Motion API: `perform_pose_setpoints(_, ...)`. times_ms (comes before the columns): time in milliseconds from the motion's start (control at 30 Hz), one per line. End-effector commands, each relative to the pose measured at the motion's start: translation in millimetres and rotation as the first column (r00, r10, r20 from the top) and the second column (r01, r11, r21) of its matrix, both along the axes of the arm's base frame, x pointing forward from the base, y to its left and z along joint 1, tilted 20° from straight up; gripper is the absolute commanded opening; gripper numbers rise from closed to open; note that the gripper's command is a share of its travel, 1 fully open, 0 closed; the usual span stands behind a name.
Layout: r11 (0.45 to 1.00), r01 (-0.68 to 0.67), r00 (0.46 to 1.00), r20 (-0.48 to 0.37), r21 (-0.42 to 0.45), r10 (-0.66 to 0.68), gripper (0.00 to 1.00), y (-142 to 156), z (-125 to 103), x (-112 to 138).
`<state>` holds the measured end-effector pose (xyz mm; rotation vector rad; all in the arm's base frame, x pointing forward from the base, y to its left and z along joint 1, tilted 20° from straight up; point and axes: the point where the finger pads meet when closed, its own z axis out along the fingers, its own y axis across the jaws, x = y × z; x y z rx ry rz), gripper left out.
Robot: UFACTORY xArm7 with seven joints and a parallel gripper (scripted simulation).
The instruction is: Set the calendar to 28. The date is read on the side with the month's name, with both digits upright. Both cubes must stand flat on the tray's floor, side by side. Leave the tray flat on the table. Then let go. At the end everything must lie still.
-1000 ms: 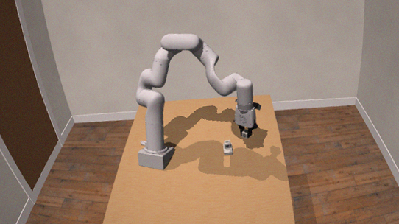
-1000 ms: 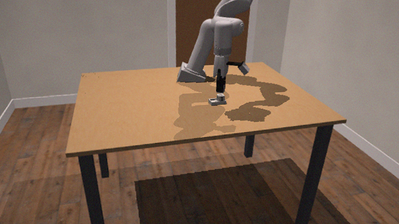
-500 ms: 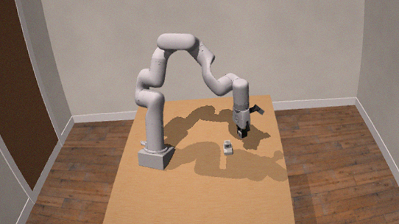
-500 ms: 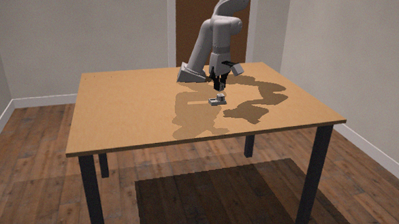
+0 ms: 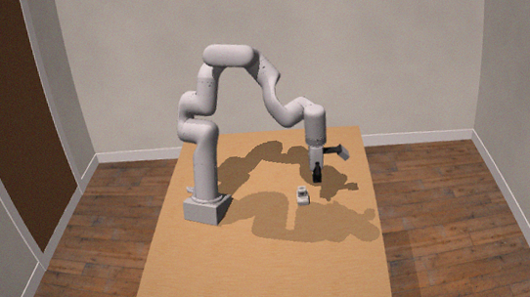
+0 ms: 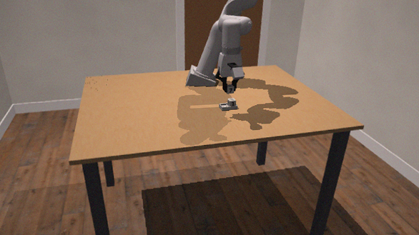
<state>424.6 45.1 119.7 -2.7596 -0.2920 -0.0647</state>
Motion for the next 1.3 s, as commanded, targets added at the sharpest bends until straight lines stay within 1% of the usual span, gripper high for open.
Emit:
perform_pose_setpoints(0,0.985,0.168,0.985,-0.037,-0.022,-0.169,0.29,-2.1,1.9,-5.5)
perform_pose_setpoints(100,0.967,0.254,0.964,-0.069,-0.026,-0.255,0.29,-2.6,2.0,-9.2)
perform_pose_setpoints(167,0.944,0.329,0.939,-0.096,-0.032,-0.330,0.29,-3.1,2.1,-12.5)
perform_pose_setpoints(200,0.941,0.336,0.936,-0.099,-0.033,-0.338,0.29,-3.1,2.1,-12.9)
perform_pose_setpoints(233,0.921,0.387,0.914,-0.118,-0.038,-0.388,0.29,-3.5,2.1,-15.2)
perform_pose_setpoints(333,0.882,0.469,0.869,-0.150,-0.050,-0.471,0.29,-4.1,2.1,-19.1)
perform_pose_setpoints(367,0.871,0.488,0.858,-0.157,-0.053,-0.489,0.29,-4.2,2.1,-20.0)
perform_pose_setpoints(433,0.871,0.488,0.858,-0.157,-0.053,-0.489,0.29,-4.2,2.1,-20.0)
perform_pose_setpoints(467,0.829,0.555,0.810,-0.182,-0.066,-0.557,0.29,-4.7,2.2,-23.4)
perform_pose_setpoints(567,0.783,0.616,0.758,-0.206,-0.081,-0.618,0.29,-5.2,2.2,-26.7)
perform_pose_setpoints(633,0.742,0.664,0.712,-0.225,-0.094,-0.665,0.29,-5.6,2.2,-29.4)
perform_pose_setpoints(667,0.735,0.672,0.704,-0.228,-0.096,-0.673,0.29,-5.6,2.3,-29.9)
perform_pose_setpoints(700,0.701,0.705,0.666,-0.241,-0.108,-0.706,0.29,-6.0,2.2,-32.0)
perform_pose_setpoints(733,0.684,0.720,0.647,-0.247,-0.113,-0.722,0.29,-6.1,2.2,-32.9)
perform_pose_setpoints(800,0.636,0.761,0.592,-0.263,-0.129,-0.762,0.29,-6.5,2.3,-35.7)
perform_pose_setpoints(833,0.633,0.763,0.589,-0.264,-0.130,-0.764,0.29,-6.5,2.3,-35.8)
perform_pose_setpoints(867,0.585,0.797,0.535,-0.278,-0.146,-0.798,0.29,-6.9,2.3,-38.4)
perform_pose_setpoints(900,0.582,0.800,0.531,-0.279,-0.148,-0.800,0.29,-7.0,2.3,-38.6)
perform_pose_setpoints(933,0.535,0.829,0.477,-0.292,-0.164,-0.829,0.29,-7.3,2.3,-41.0)
perform_pose_setpoints(1033,0.532,0.830,0.474,-0.292,-0.165,-0.830,0.29,-7.3,2.3,-41.1)
perform_pose_setpoints(1100,0.438,0.877,0.367,-0.312,-0.197,-0.876,0.29,-8.1,2.4,-45.8)
perform_pose_setpoints(1133,0.398,0.893,0.322,-0.319,-0.211,-0.891,0.29,-8.3,2.4,-47.7)
perform_pose_setpoints(1167,0.394,0.894,0.318,-0.320,-0.212,-0.893,0.29,-8.3,2.4,-47.8)
perform_pose_setpoints(1267,0.284,0.925,0.193,-0.334,-0.251,-0.923,0.29,-9.1,2.4,-52.9)
